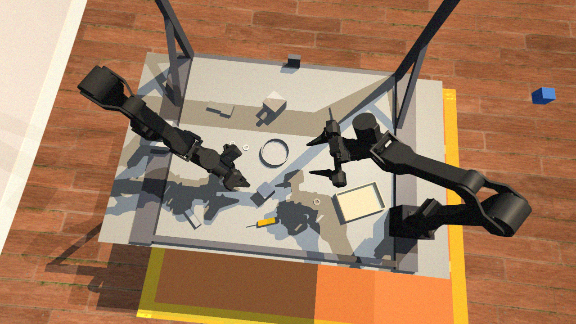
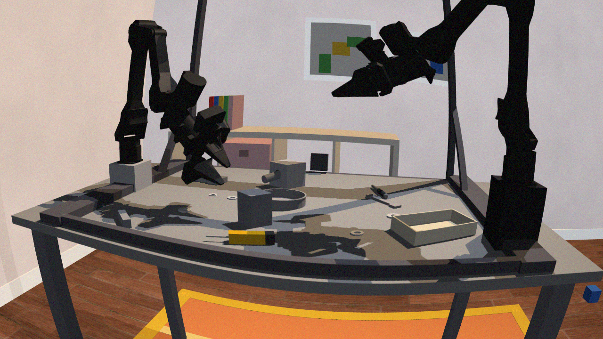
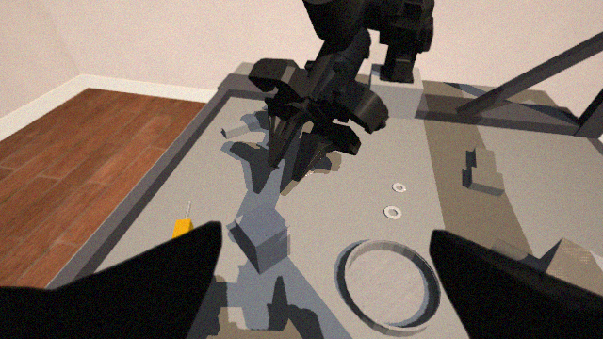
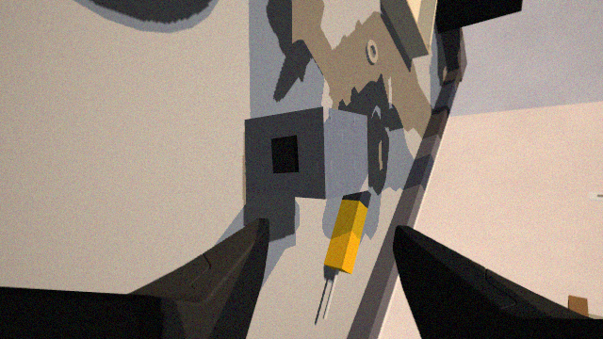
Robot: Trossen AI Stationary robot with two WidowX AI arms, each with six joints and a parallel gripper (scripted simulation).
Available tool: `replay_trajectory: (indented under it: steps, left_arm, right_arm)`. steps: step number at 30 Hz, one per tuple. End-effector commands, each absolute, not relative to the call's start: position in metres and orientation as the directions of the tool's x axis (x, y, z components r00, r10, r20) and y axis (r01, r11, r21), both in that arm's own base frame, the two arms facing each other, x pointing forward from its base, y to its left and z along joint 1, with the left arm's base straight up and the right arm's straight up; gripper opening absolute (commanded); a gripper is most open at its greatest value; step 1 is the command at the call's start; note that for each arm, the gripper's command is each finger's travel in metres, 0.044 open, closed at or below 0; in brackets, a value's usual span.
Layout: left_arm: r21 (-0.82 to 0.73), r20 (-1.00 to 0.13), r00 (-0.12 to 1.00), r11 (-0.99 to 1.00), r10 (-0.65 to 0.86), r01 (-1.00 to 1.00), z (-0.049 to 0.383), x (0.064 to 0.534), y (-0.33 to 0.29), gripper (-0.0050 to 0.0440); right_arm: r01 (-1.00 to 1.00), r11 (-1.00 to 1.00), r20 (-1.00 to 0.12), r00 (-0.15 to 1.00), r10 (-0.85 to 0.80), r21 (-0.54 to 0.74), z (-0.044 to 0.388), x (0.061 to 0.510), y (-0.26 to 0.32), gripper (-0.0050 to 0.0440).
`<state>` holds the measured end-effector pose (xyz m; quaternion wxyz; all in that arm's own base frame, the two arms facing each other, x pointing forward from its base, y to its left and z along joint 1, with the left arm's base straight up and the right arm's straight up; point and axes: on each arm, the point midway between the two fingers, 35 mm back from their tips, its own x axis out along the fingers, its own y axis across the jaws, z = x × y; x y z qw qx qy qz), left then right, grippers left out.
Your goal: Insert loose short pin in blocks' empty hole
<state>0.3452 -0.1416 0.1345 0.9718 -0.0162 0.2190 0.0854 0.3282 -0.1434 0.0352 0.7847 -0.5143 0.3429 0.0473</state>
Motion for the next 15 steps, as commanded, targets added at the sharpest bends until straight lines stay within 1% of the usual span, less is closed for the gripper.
replay_trajectory:
  steps: [1, 8, 12, 15]
  left_arm:
    - [-0.015, -0.433, 0.888, 0.984, 0.155, -0.179, 0.139, 0.374, -0.117, 0.0400]
    - [-0.017, -0.451, 0.882, 0.986, 0.139, -0.165, 0.132, 0.415, -0.046, 0.0400]
    - [-0.014, -0.444, 0.886, 0.988, 0.133, -0.155, 0.130, 0.427, -0.009, 0.0400]
    - [-0.013, -0.441, 0.888, 0.988, 0.132, -0.153, 0.130, 0.429, -0.001, 0.0400]
  right_arm:
    - [-0.393, 0.541, -0.611, 0.729, -0.310, -0.743, 0.041, 0.341, -0.167, 0.0190]
    - [-0.345, 0.689, -0.700, 0.634, -0.330, -0.637, 0.035, 0.348, -0.200, 0.0190]
    - [-0.316, 0.760, -0.751, 0.577, -0.321, -0.568, 0.029, 0.350, -0.213, 0.0190]
    - [-0.308, 0.777, -0.763, 0.563, -0.316, -0.549, 0.027, 0.351, -0.215, 0.0190]
